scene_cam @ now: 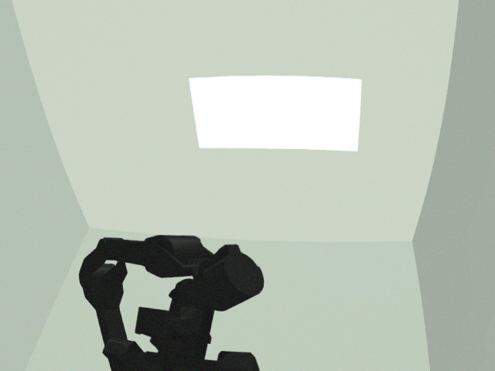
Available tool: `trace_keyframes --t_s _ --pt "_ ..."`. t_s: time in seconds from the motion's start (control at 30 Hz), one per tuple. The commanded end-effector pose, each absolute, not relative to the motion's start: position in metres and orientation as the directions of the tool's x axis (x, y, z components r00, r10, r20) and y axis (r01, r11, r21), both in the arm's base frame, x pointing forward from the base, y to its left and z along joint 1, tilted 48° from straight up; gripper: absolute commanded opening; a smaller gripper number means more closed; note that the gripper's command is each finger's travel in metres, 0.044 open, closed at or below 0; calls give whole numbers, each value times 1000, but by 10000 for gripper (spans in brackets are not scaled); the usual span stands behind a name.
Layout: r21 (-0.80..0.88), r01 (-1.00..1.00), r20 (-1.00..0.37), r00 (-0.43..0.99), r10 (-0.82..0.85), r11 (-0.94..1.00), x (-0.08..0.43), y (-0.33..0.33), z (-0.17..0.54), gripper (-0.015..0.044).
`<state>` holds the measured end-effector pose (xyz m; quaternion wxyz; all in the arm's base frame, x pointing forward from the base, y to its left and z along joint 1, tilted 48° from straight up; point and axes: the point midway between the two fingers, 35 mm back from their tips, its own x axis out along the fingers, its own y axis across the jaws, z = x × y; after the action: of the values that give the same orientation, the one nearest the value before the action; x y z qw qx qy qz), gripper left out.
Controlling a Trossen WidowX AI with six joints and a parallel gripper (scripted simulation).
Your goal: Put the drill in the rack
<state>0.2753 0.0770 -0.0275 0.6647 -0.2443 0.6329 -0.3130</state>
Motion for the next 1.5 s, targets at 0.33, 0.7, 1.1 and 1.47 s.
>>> trace_keyframes --t_s 0.33,0.7,1.1,1.47 --pt "-726 106 -684 -14 -729 680 272 69 -35 0" --pt "-726 106 -684 -15 -729 680 269 67 -37 0" --pt "-726 106 -684 -15 -729 679 267 63 -41 0" --pt "-726 106 -684 -15 -729 679 266 59 -45 0"
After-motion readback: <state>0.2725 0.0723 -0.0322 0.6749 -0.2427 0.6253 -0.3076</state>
